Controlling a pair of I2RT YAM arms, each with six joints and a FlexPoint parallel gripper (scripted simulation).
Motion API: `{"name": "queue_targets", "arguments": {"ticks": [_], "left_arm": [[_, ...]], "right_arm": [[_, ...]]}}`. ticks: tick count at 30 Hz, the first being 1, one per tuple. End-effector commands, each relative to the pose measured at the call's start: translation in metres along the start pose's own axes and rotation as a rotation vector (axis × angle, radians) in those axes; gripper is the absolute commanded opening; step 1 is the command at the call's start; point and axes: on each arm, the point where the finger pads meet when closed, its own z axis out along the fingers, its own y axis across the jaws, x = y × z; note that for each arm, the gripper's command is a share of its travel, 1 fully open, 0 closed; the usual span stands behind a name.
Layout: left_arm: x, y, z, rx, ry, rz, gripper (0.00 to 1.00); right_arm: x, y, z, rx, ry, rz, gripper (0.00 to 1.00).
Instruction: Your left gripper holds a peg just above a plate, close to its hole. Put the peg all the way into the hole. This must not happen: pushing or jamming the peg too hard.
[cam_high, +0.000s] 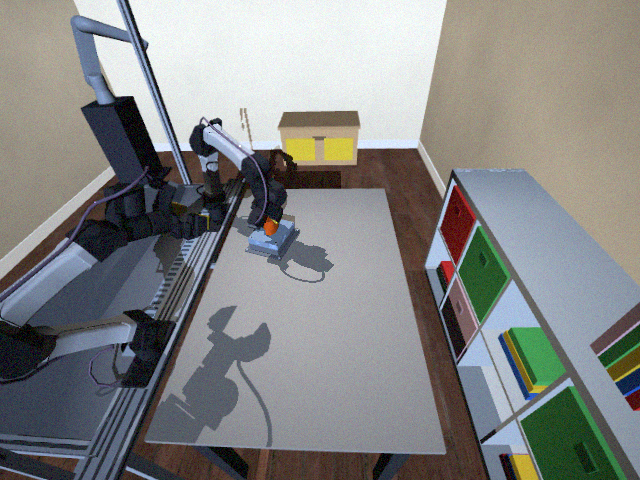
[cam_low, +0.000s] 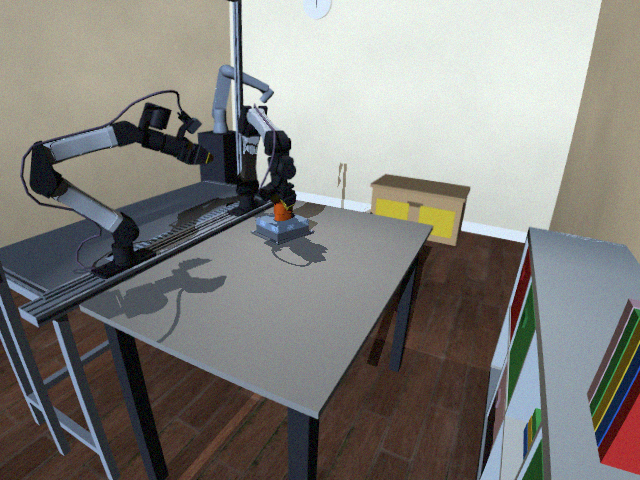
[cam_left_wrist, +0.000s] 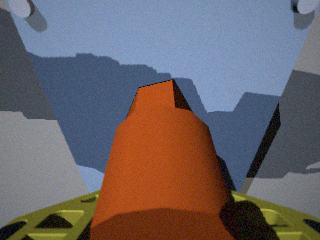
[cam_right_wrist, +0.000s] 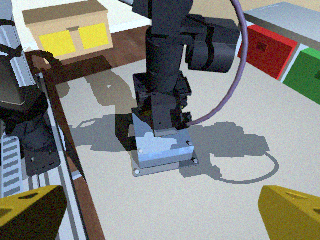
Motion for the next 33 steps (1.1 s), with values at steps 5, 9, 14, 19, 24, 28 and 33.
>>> {"name": "queue_targets", "arguments": {"ticks": [5, 9, 14, 19, 24, 28, 33], "left_arm": [[-0.004, 0.002, 0.006, -0.006, 0.004, 0.002, 0.34], [-0.005, 0.003, 0.007, -0.006, 0.004, 0.001, 0.34], [-0.007, 0.002, 0.013, -0.002, 0.006, 0.004, 0.34], [-0.007, 0.002, 0.019, 0.000, 0.008, 0.003, 0.34], [-0.008, 0.001, 0.022, 0.002, 0.009, 0.004, 0.34], [-0.007, 0.001, 0.017, 0.010, 0.009, 0.005, 0.34], [-0.005, 0.003, 0.009, -0.021, -0.004, 0.000, 0.46]], "right_arm": [[-0.009, 0.002, -0.006, -0.006, -0.029, 0.000, 1.00], [-0.009, 0.002, -0.006, -0.006, -0.029, 0.000, 1.00], [-0.009, 0.002, -0.006, -0.006, -0.029, 0.000, 1.00], [-0.009, 0.002, -0.006, -0.006, -0.029, 0.000, 1.00], [-0.009, 0.002, -0.006, -0.006, -0.029, 0.000, 1.00], [-0.009, 0.002, -0.006, -0.006, -0.029, 0.000, 1.00], [-0.009, 0.002, -0.006, -0.006, -0.029, 0.000, 1.00]]}}
